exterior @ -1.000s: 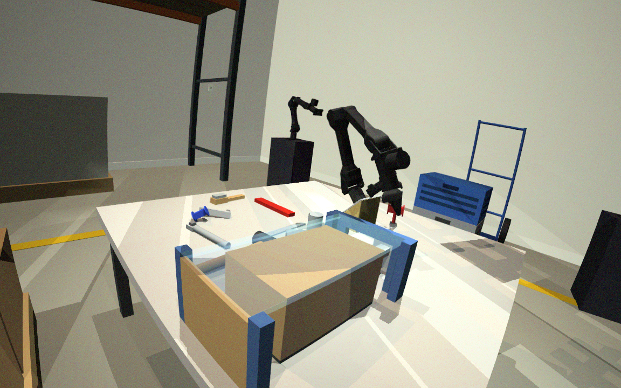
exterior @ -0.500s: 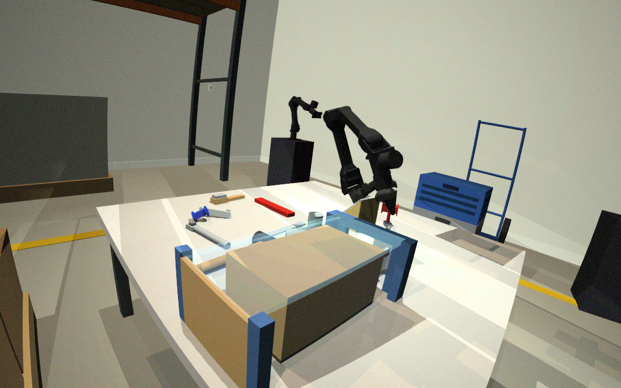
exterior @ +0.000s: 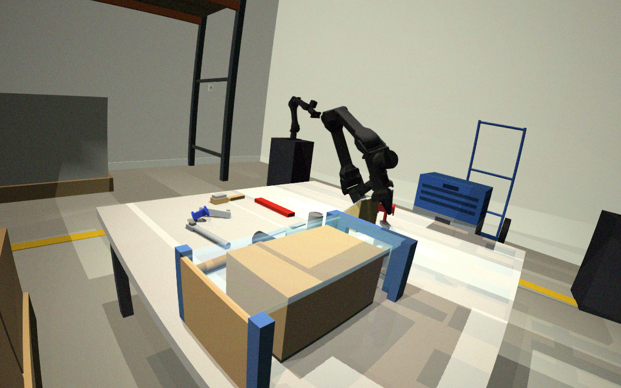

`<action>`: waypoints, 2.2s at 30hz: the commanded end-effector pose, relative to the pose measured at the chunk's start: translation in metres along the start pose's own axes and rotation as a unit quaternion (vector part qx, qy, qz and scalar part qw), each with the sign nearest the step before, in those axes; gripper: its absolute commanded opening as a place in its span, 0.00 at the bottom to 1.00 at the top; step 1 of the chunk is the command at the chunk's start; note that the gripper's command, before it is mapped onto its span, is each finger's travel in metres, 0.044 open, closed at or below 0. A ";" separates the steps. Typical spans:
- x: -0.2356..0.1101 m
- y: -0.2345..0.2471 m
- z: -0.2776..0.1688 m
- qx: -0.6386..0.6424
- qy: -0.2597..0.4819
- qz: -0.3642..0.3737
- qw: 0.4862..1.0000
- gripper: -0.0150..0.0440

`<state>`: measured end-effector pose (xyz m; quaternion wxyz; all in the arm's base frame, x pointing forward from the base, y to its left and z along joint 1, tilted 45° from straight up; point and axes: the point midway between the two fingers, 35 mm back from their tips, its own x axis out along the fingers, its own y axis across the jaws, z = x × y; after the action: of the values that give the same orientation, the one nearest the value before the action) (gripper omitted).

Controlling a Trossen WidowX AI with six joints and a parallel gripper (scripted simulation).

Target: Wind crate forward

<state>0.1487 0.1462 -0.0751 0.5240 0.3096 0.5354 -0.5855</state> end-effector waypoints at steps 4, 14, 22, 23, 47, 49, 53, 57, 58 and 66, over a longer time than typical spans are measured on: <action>-0.006 0.012 0.019 0.010 -0.016 0.011 1.000 0.25; -0.010 0.020 0.027 0.010 -0.017 0.011 1.000 0.25; -0.013 0.028 0.033 0.010 -0.017 0.012 1.000 0.25; -0.013 0.028 0.033 0.010 -0.017 0.012 1.000 0.25; -0.020 0.053 0.047 0.010 -0.017 0.012 1.000 0.25; -0.020 0.055 0.047 0.010 -0.017 0.012 1.000 0.25; -0.021 0.060 0.049 0.011 -0.018 0.012 1.000 0.25; -0.022 0.064 0.050 0.011 -0.018 0.012 1.000 0.25; -0.022 0.066 0.051 0.011 -0.018 0.013 1.000 0.25; -0.023 0.075 0.052 0.011 -0.018 0.013 1.000 0.25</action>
<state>0.2197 0.1154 -0.0593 0.5254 0.3057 0.5265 -0.5943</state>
